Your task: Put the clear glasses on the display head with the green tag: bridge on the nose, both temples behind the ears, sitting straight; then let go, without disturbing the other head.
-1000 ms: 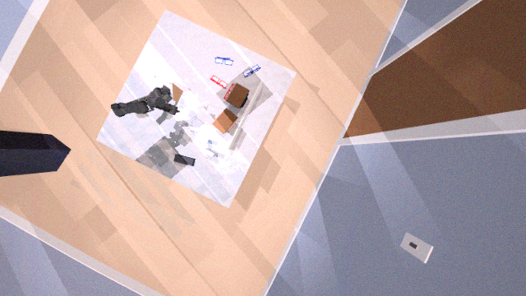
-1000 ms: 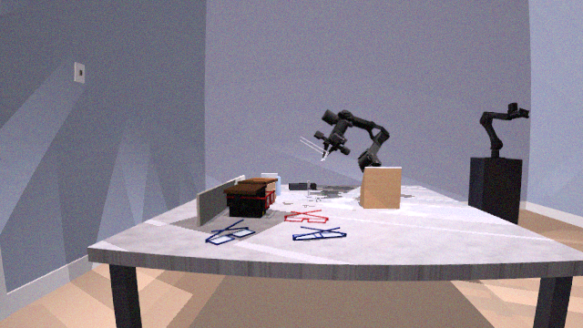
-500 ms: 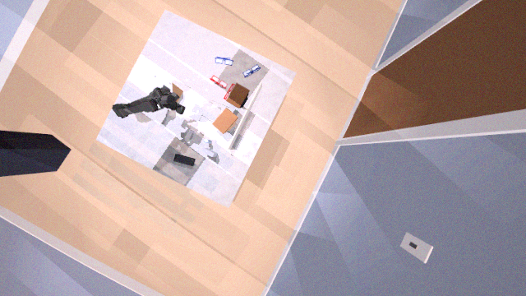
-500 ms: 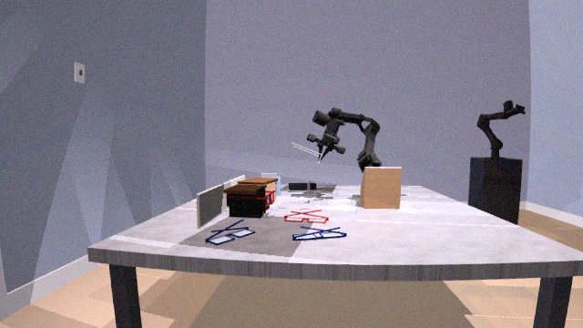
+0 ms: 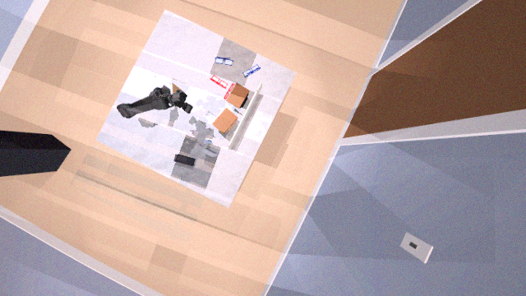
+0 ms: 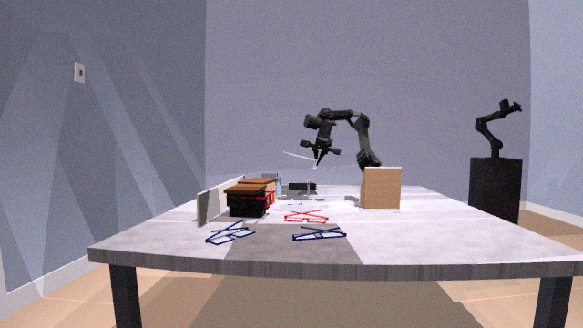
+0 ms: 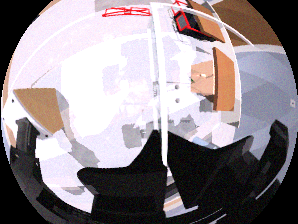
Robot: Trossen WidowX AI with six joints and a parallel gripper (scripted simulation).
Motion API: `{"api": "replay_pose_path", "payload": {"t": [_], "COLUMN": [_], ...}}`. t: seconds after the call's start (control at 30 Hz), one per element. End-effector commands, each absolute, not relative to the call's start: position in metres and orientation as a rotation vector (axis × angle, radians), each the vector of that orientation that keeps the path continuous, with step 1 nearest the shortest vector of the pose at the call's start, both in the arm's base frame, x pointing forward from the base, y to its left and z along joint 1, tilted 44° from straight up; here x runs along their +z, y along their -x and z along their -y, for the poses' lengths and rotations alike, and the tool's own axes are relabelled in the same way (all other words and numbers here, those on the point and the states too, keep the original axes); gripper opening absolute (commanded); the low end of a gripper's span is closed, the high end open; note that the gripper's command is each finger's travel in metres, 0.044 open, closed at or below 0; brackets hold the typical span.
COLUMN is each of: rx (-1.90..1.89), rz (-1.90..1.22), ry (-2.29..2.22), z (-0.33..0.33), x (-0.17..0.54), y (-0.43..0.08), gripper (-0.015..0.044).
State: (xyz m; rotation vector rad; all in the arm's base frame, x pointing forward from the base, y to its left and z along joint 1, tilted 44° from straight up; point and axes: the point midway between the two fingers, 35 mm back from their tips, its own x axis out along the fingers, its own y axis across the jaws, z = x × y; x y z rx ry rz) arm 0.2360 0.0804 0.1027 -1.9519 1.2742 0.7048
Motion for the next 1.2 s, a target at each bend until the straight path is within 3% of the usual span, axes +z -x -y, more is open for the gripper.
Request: {"api": "replay_pose_path", "payload": {"t": [0.0,0.7,1.17], "rx": [0.690,0.583,0.585], "rz": [-1.312,-1.567,-1.573], "ry": [1.914,1.767,1.757], "z": [-0.086,-0.095,-0.083], "x": [0.093,0.026,0.014], "y": [-0.241,-0.253,-0.256], "gripper": [0.0000,0.0000,0.0000]}}
